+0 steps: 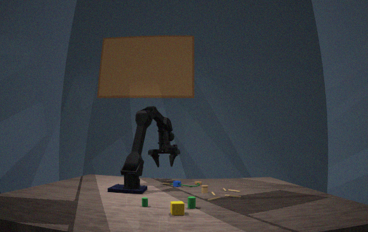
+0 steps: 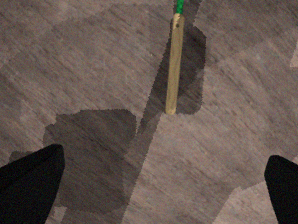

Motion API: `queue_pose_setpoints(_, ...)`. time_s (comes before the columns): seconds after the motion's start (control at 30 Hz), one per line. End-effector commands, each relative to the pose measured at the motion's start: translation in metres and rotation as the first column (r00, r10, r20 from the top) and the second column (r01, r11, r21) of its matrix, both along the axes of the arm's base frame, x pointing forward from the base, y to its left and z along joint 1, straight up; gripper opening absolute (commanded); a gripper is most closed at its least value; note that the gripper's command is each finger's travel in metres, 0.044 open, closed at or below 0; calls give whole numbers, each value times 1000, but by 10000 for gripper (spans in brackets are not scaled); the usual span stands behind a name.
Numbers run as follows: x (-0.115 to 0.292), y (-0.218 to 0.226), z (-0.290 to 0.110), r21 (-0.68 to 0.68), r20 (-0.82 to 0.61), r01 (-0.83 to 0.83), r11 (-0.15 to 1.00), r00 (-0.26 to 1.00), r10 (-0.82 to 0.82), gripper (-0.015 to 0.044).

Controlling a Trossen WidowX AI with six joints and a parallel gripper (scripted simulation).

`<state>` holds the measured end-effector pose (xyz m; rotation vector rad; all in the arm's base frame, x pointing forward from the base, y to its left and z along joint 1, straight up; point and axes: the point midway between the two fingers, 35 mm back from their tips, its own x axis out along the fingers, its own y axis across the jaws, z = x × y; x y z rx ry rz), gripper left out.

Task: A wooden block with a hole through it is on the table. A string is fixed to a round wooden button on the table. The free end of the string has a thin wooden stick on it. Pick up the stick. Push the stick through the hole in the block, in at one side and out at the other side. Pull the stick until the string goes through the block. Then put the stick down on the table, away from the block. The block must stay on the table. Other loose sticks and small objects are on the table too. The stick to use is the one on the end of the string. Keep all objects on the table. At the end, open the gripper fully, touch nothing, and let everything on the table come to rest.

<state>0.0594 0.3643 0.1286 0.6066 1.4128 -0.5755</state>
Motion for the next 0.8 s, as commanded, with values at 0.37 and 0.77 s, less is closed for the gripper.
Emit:
queue_pose_setpoints(0.37,0,0,3,5,1,0,1000,1000,0,440)
queue_pose_setpoints(0.77,0,0,3,5,1,0,1000,1000,0,440)
